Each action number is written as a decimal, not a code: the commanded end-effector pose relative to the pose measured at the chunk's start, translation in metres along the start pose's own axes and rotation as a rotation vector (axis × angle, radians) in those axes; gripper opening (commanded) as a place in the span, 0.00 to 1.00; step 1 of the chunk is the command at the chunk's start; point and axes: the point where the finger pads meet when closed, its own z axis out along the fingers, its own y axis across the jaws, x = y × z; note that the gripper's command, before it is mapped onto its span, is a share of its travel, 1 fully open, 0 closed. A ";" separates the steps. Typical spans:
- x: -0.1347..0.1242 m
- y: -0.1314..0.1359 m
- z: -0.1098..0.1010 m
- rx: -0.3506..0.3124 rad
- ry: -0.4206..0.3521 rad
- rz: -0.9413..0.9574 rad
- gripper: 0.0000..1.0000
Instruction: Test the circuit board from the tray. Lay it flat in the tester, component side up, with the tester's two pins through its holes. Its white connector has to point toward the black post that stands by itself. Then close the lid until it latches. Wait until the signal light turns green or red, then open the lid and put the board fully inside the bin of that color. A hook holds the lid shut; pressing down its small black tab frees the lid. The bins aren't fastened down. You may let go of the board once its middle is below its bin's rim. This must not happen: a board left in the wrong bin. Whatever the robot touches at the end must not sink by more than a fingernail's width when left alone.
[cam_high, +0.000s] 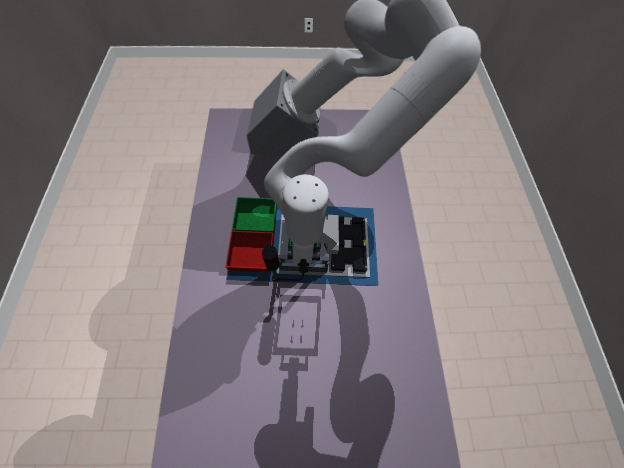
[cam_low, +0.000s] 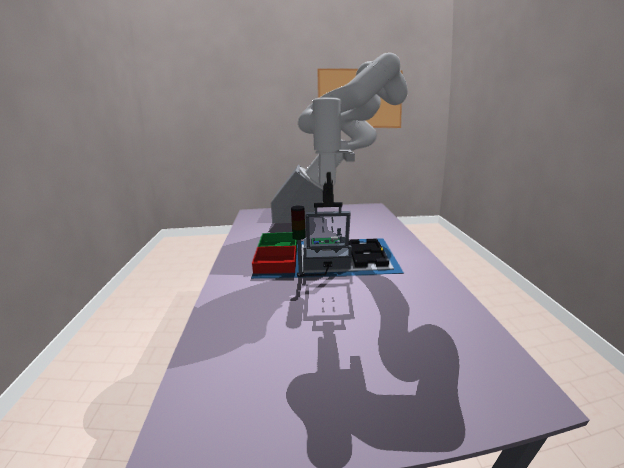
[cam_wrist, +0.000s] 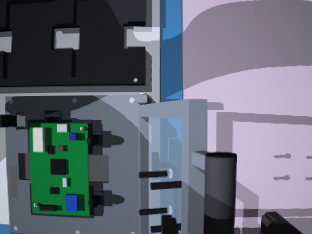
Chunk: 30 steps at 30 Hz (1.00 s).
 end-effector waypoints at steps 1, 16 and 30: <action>0.000 0.001 0.008 -0.002 -0.001 -0.001 0.52; 0.000 0.001 0.012 -0.002 -0.001 -0.001 0.00; 0.000 0.001 0.012 -0.002 -0.001 -0.001 0.00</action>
